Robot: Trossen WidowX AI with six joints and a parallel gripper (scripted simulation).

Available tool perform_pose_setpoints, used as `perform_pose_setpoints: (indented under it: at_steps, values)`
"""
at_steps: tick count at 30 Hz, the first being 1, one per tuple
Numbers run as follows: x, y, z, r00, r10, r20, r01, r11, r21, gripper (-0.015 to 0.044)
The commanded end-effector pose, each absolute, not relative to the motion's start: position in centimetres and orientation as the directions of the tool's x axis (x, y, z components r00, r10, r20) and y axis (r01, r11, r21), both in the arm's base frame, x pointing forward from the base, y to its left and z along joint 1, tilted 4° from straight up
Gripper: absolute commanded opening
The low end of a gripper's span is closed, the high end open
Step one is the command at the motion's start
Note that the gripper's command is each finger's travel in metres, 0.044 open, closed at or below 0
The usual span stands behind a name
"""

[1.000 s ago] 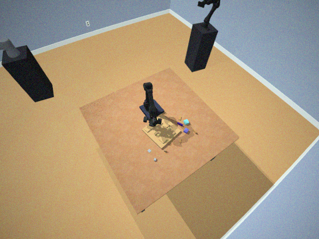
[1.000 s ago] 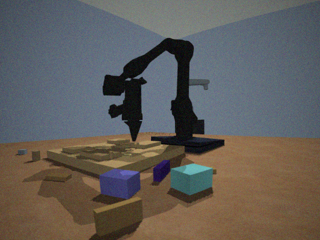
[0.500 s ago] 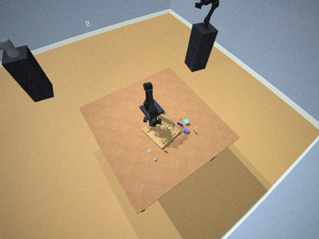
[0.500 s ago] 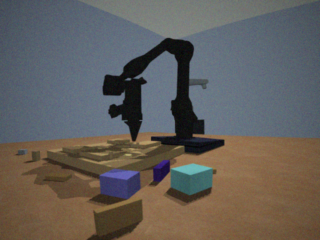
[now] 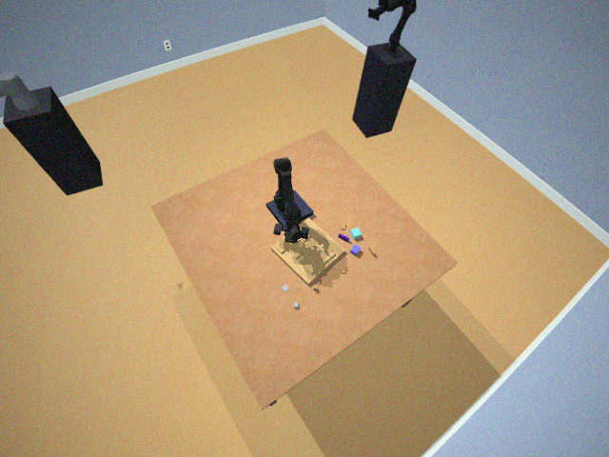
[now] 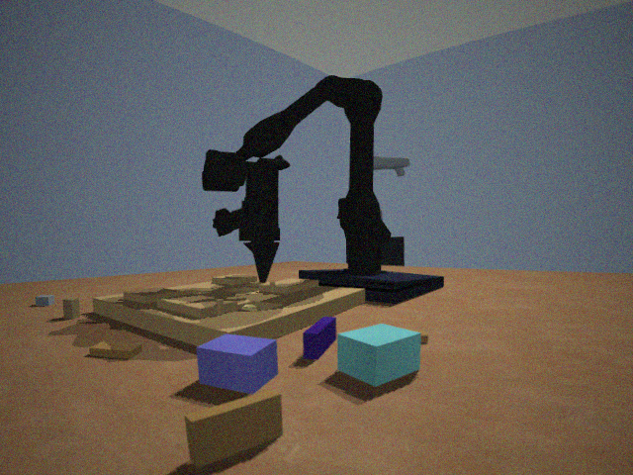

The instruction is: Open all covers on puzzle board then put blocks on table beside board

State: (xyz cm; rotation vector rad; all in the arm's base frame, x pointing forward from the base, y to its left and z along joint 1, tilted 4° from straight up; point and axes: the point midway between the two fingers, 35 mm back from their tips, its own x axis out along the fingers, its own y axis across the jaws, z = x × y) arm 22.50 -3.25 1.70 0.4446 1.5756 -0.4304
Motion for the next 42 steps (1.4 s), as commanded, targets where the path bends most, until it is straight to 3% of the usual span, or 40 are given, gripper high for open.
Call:
perform_pose_setpoints:
  at_steps: [1,42]
  values:
    - [22.20,-3.28,1.18,-0.055,0.020,-0.998,0.527,0.850,-0.012,0.0000]
    - [22.67,-3.39,0.72,-0.055,0.020,-0.998,0.527,0.850,-0.012,0.0000]
